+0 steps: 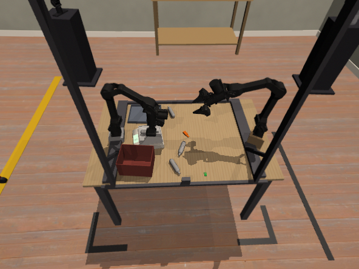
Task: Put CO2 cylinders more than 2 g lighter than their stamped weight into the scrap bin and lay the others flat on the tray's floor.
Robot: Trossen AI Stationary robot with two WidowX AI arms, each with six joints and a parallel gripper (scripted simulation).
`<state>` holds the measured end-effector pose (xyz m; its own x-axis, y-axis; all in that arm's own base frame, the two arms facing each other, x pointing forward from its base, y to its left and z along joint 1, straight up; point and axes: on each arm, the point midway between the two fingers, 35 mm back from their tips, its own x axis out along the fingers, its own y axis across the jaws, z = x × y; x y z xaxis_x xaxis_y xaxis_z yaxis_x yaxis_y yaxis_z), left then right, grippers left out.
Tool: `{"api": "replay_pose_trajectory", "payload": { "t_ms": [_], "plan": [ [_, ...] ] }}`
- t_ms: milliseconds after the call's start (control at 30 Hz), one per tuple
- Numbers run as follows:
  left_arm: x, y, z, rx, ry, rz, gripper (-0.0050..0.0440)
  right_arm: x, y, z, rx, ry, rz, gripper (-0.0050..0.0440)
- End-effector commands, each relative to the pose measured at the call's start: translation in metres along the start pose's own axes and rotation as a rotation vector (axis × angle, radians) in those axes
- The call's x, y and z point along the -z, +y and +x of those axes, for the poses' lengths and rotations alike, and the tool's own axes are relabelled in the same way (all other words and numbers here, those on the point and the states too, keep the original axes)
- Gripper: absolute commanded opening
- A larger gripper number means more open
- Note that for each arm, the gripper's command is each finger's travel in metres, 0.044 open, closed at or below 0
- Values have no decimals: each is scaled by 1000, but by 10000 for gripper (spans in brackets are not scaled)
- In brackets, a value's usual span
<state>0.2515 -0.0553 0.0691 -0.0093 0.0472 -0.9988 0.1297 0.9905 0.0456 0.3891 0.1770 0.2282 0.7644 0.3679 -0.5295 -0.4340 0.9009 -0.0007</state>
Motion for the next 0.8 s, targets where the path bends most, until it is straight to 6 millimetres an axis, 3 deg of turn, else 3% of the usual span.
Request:
{"api": "replay_pose_trajectory", "payload": {
  "t_ms": [0, 100, 133, 333, 533, 667, 767],
  "plan": [
    [-7, -1, -8, 7, -32, -2, -50, -8, 0, -5, 0, -24, 0, 440],
    [-4, -1, -6, 4, -24, -1, -50, -8, 0, -5, 0, -24, 0, 440],
    [-4, -1, -6, 4, -24, -1, 24, -8, 0, -5, 0, -24, 0, 440],
    [-4, -1, -6, 4, -24, -1, 168, -8, 0, -5, 0, -24, 0, 440],
    [-4, -1, -6, 4, -24, -1, 195, -8, 0, -5, 0, -24, 0, 440],
    [-6, -1, -22, 8, -44, -3, 291, -8, 0, -5, 0, -24, 0, 440],
    [-5, -1, -45, 9, -44, -3, 363, -8, 0, -5, 0, -24, 0, 440]
  ]
}}
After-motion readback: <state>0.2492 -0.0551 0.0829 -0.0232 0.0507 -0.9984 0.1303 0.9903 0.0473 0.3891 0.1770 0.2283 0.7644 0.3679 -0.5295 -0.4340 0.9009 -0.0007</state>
